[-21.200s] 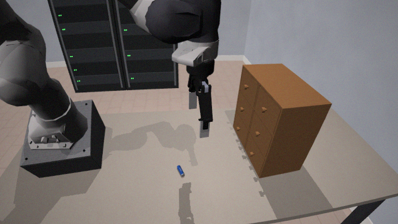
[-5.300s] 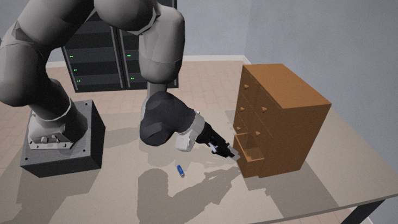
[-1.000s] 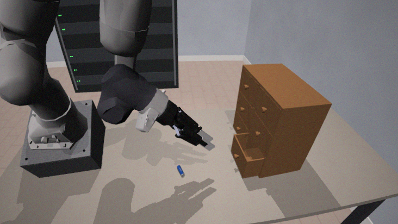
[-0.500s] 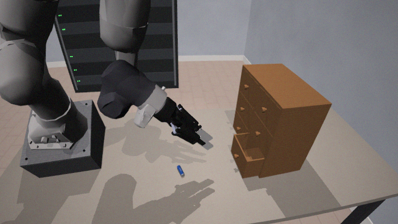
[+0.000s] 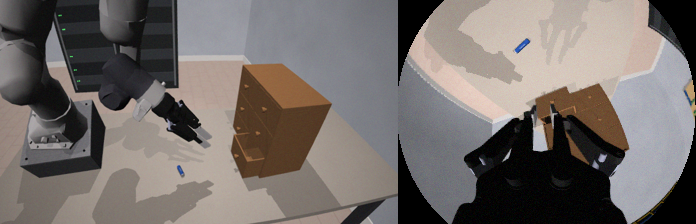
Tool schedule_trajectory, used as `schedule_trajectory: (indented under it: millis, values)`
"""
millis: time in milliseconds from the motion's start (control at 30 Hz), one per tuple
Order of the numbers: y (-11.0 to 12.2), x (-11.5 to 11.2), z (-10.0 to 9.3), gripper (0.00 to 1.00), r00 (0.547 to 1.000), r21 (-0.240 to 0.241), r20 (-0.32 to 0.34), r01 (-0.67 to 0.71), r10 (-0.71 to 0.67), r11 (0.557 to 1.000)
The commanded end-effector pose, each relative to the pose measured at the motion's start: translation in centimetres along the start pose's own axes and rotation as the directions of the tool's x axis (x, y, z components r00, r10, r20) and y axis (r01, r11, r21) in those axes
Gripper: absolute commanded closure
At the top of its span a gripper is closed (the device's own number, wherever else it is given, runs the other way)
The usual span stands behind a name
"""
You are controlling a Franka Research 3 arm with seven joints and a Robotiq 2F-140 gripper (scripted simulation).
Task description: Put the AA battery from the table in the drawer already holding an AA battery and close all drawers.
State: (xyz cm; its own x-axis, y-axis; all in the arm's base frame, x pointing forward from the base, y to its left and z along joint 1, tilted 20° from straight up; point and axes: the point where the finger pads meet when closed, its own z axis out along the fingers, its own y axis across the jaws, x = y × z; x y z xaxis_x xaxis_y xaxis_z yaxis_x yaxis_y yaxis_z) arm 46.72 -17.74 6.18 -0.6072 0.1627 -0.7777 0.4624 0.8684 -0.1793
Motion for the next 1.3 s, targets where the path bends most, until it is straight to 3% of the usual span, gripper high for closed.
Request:
schedule_trajectory:
  millis: [0, 367, 800, 867, 1267]
  values:
    - [-0.4, 0.0, -0.2, 0.80, 0.993, 0.042, 0.001, -0.114, 0.115, 0.993]
    - [-0.5, -0.1, -1.1, 0.80, 0.959, 0.112, 0.014, -0.282, 0.282, 0.953]
    - [-0.7, -0.1, -2.4, 0.80, 0.845, 0.216, 0.060, -0.531, 0.532, 0.819]
    - [-0.7, -0.1, -2.4, 0.80, 0.845, 0.216, 0.060, -0.531, 0.532, 0.819]
    - [-1.0, -0.1, -3.8, 0.80, 0.660, 0.303, 0.136, -0.738, 0.739, 0.603]
